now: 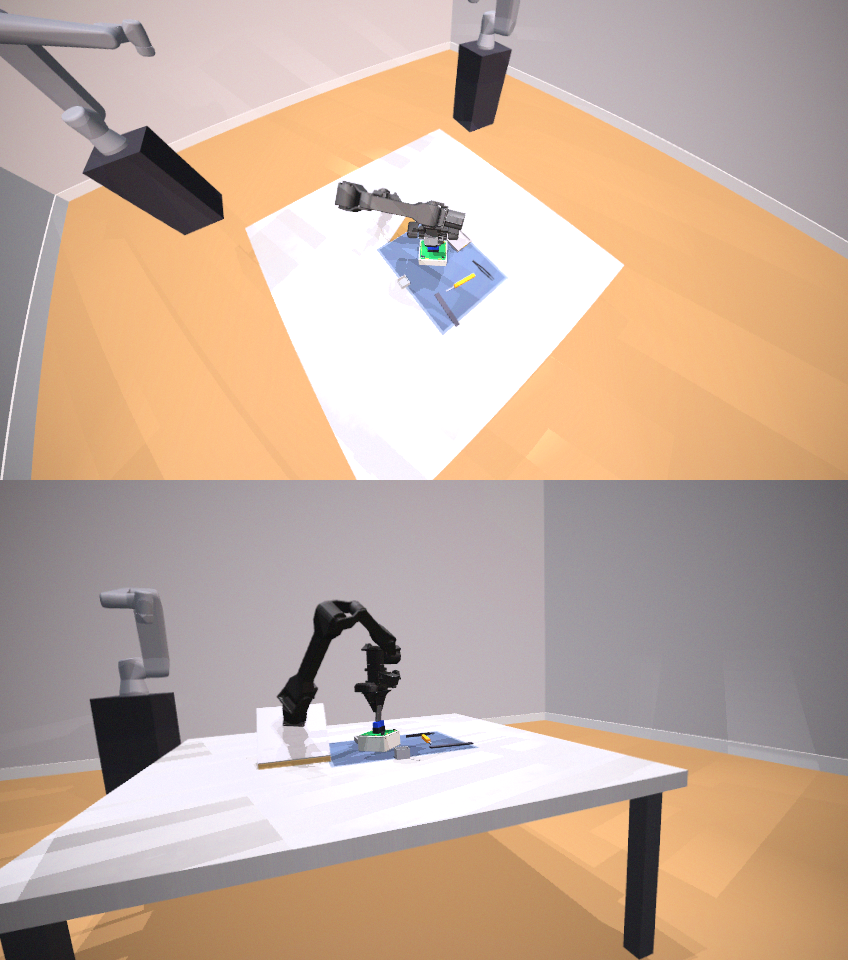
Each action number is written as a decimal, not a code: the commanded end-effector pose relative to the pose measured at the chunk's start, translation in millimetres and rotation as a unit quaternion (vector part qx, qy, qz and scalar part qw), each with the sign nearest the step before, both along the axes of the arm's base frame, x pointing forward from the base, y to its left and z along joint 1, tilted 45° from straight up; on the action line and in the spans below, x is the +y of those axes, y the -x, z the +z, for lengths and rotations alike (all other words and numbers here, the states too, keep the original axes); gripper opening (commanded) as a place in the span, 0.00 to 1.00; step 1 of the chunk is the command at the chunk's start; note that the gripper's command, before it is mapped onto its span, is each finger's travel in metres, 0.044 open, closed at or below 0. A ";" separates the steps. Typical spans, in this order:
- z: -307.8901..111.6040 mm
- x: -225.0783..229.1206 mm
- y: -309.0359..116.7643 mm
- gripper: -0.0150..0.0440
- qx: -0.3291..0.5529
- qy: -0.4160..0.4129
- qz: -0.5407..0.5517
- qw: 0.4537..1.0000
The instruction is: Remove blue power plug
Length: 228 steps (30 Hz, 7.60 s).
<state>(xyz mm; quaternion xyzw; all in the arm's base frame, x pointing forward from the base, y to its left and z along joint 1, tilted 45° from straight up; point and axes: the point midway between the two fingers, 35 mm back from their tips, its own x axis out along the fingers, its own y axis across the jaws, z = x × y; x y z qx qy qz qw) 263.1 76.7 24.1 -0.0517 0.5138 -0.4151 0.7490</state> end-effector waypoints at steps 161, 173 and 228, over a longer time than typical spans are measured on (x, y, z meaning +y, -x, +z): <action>11.0 15.3 1.7 0.25 0.003 0.012 0.008 1.000; 3.7 8.0 0.3 0.25 0.002 0.012 0.008 1.000; -16.6 -12.1 -3.6 0.25 0.002 0.013 0.008 1.000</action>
